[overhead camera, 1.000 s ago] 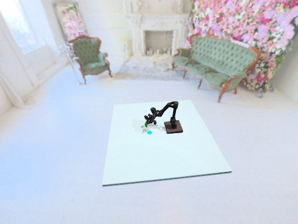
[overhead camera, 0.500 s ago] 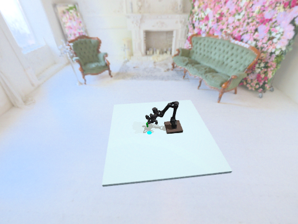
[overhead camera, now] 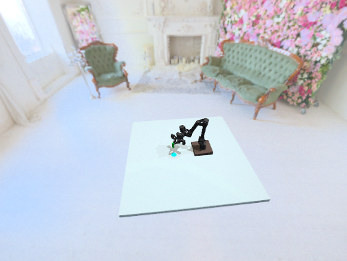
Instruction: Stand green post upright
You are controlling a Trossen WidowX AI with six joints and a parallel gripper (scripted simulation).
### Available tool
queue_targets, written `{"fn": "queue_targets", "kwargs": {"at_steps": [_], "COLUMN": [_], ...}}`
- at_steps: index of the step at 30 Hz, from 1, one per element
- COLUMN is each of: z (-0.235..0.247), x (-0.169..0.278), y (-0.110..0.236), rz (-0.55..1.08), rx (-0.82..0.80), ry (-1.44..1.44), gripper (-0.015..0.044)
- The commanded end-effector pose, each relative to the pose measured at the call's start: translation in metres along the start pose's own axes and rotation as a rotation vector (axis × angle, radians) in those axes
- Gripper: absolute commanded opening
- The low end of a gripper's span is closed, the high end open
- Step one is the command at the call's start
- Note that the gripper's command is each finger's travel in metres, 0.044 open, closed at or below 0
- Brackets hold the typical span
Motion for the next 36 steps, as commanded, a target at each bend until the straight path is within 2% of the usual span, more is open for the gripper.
{"fn": "queue_targets", "kwargs": {"at_steps": [1, 20, 36], "z": [0.005, 0.006, 0.002], "x": [0.000, 0.000, 0.034], "y": [0.004, 0.005, -0.001], "rz": [-0.013, -0.018, -0.015], "rx": [-0.010, -0.013, -0.014], "ry": [0.009, 0.014, 0.025], "gripper": [0.0023, 0.0023, 0.0023]}}
Point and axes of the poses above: the point midway between the two fingers, 35 mm back from their tips, its own y axis back along the fingers, its own z axis across the jaws, x = y × z, the point moved 2 cm from there along y, back along the fingers, and after that the axes turned 4 degrees about y, right-handed, at the moved point
